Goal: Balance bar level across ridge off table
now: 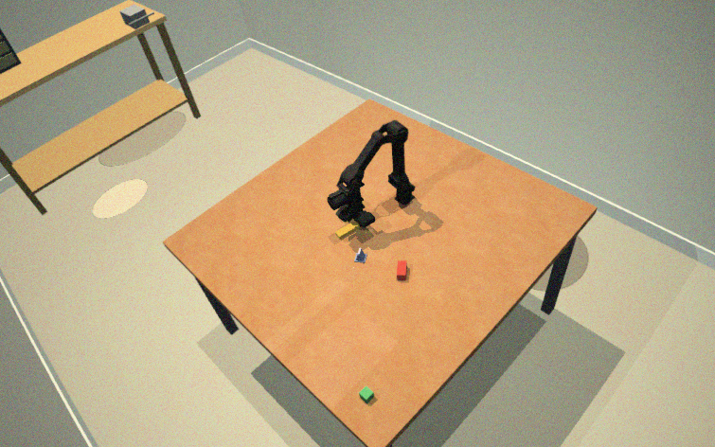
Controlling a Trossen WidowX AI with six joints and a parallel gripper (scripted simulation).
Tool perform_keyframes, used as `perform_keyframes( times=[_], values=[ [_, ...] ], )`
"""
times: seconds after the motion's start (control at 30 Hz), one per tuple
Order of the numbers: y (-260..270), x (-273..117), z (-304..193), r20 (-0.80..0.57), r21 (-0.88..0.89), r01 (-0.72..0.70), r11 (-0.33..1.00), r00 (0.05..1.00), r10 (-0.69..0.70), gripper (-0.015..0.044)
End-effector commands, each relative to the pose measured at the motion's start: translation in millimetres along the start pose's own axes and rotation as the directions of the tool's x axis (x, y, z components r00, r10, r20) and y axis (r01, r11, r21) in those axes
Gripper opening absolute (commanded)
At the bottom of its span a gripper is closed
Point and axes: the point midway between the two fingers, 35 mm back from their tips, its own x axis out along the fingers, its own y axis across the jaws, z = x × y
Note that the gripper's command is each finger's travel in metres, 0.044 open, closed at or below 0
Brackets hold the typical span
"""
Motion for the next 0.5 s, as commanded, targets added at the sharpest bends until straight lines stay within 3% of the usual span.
perform_keyframes(
  times=[0.0,0.1,0.27,0.47],
  values=[
    [0,0,0,0.000,0.000,0.000,1.000,1.000,0.000,0.0137],
    [0,0,0,0.000,0.000,0.000,1.000,1.000,0.000,0.0117],
    [0,-9,2,0.000,0.000,0.000,1.000,1.000,0.000,0.0000],
    [0,-23,4,0.000,0.001,0.001,1.000,1.000,-0.001,0.0000]
  ],
)
